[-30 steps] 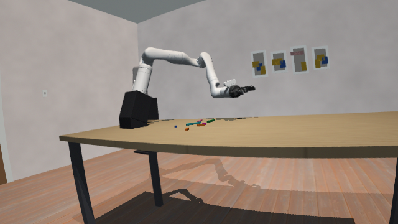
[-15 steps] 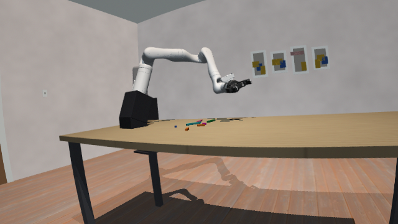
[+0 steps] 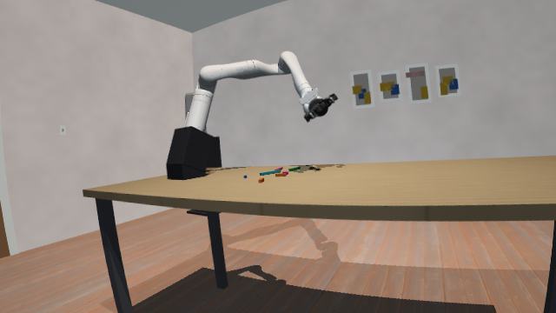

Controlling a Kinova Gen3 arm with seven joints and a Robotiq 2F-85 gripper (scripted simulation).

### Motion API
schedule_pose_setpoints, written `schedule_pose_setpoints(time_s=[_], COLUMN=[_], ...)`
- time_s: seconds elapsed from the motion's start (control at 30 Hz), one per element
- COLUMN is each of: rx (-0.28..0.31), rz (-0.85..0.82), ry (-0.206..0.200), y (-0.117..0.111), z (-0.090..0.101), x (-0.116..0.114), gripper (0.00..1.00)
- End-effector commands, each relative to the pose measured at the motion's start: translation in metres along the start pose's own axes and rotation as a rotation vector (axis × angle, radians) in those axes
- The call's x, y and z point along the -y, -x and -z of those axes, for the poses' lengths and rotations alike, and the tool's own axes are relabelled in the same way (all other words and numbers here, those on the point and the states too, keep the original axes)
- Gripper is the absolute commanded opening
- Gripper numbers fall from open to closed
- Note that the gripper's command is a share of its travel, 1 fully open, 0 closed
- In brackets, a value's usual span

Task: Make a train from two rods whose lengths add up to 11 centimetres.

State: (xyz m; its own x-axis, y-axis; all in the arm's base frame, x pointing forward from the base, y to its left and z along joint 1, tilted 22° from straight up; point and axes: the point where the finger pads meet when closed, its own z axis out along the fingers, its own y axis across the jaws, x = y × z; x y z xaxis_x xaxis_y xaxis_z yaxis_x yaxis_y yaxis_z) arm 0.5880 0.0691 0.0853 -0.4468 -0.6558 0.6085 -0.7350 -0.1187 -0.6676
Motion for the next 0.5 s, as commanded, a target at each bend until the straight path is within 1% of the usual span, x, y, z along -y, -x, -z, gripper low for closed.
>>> schedule_pose_setpoints(time_s=[0.0, 0.07, 0.13, 0.3, 0.47], rx=[-0.019, -0.028, -0.028, -0.048, -0.056], rz=[-0.098, -0.159, -0.159, -0.323, -0.488], ry=[0.112, 0.184, 0.184, 0.37, 0.554], y=[-0.033, -0.047, -0.047, -0.081, -0.108], z=[-0.016, -0.02, -0.02, -0.025, -0.019], x=[-0.005, -0.013, -0.013, -0.035, -0.053], gripper=[1.0, 1.0, 1.0, 1.0, 1.0])
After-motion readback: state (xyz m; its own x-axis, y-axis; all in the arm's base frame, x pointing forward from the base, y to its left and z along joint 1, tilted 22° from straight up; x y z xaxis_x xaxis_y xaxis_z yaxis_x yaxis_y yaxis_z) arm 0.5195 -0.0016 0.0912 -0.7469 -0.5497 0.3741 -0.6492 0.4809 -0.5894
